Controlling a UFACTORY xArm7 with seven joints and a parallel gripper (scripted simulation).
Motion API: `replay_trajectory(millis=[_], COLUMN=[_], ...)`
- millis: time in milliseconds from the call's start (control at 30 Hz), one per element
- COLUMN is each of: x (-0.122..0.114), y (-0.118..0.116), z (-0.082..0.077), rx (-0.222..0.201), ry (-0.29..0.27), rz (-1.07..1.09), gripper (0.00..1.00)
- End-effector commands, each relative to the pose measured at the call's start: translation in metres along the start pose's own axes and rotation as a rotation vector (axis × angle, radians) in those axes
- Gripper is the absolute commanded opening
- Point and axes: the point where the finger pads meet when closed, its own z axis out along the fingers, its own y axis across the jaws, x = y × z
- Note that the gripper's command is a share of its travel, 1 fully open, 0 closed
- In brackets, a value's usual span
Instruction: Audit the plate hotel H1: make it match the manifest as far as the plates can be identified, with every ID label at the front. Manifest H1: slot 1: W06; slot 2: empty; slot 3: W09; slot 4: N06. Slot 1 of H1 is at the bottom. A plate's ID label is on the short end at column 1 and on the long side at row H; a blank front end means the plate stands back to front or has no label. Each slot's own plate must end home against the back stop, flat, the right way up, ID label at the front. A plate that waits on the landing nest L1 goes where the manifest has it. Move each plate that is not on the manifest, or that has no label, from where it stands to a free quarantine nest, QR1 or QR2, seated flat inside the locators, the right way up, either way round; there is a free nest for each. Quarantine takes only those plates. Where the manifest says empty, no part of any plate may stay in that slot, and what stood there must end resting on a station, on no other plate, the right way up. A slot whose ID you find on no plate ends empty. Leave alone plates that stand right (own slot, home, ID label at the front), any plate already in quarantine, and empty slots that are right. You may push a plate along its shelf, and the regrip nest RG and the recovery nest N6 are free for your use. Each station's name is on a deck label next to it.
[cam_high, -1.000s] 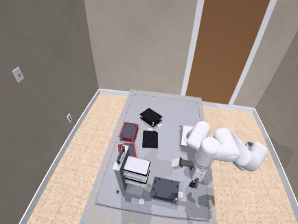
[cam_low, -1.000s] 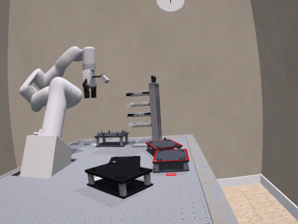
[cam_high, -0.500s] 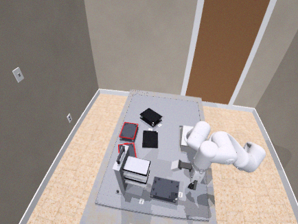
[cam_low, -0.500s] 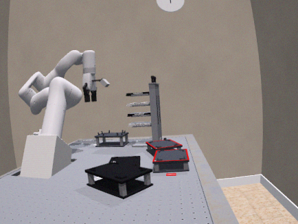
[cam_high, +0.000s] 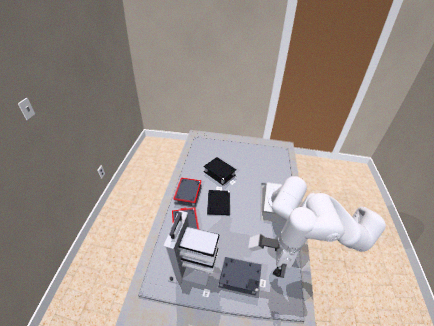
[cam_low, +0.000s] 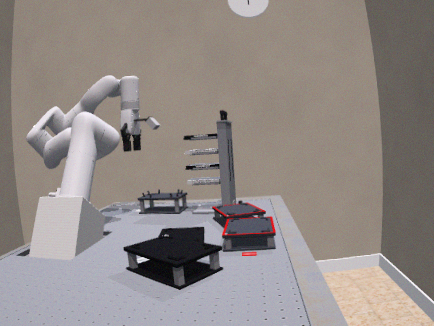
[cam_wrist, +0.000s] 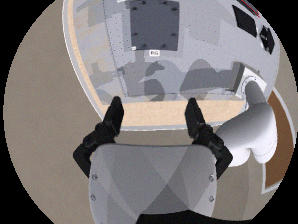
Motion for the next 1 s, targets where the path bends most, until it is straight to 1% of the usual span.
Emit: replay_trajectory(millis=[0,367,400,467,967], x=[0.000,0.000,0.000,0.000,0.000], y=[0.000,0.000,0.000,0.000,0.000], z=[-0.001,-0.001,-0.004,-0.004,-0.054], rx=[0.002,0.002,0.002,0.002,0.002], ry=[0.000,0.000,0.000,0.000,0.001], rz=[-0.001,-0.001,-0.001,-0.001,-0.001], gripper=[1.00,1.00,1.00,1.00,1.00])
